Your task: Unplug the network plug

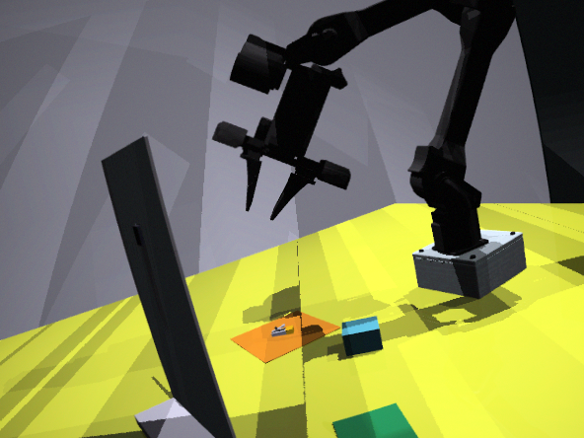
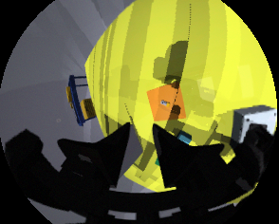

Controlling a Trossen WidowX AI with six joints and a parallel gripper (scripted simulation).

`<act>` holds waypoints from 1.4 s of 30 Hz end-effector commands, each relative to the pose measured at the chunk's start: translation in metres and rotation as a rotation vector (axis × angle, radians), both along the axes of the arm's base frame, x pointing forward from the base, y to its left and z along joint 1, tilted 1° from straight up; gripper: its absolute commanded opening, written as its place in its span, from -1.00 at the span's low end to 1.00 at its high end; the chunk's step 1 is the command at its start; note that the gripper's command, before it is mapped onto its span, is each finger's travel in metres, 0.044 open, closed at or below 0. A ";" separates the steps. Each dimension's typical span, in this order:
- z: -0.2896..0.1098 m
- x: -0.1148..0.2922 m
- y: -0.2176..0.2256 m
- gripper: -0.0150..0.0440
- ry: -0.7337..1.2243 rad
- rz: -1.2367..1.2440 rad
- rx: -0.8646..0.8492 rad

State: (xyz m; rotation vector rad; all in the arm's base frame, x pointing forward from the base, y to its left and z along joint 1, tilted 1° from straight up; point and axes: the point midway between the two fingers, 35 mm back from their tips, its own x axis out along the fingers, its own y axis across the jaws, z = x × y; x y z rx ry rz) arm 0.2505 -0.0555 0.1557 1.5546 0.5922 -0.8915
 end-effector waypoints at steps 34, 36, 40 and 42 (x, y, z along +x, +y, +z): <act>0.053 -0.007 0.001 1.00 -0.012 0.010 -0.004; 0.053 -0.007 0.001 1.00 -0.012 0.010 -0.004; 0.053 -0.007 0.001 1.00 -0.012 0.010 -0.004; 0.053 -0.007 0.001 1.00 -0.012 0.010 -0.004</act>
